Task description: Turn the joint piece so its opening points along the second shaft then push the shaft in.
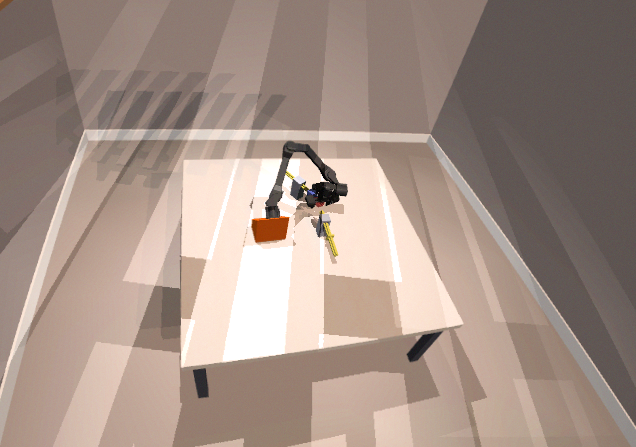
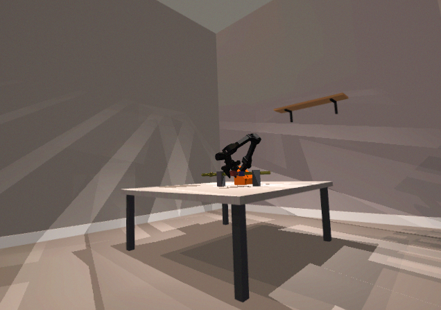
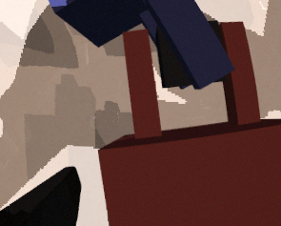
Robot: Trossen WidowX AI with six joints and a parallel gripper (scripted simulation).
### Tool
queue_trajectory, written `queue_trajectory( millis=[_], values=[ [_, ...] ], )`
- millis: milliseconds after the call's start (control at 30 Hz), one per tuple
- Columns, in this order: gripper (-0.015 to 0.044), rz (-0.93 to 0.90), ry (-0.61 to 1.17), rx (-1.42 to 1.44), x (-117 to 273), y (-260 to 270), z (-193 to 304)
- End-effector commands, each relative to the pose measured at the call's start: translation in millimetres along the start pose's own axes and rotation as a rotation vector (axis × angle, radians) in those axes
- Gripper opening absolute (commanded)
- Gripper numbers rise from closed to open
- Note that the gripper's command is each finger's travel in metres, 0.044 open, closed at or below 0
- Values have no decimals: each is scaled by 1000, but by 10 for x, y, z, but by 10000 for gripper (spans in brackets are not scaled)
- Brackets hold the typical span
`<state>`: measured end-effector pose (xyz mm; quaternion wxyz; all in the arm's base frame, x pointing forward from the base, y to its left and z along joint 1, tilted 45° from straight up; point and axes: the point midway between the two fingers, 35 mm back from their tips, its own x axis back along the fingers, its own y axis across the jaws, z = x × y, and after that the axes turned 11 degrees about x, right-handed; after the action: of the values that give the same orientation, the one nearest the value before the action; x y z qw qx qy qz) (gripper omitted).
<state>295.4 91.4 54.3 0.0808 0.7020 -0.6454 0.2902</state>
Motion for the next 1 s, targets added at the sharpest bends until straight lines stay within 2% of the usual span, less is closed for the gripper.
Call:
queue_trajectory(
  millis=[0, 500, 967],
  values=[
    [440, -3, 5, 0, 1, 1, 0],
    [440, -103, 435, -7, 253, -24, -102],
    [440, -97, 446, -27, 284, -32, -105]
  ],
)
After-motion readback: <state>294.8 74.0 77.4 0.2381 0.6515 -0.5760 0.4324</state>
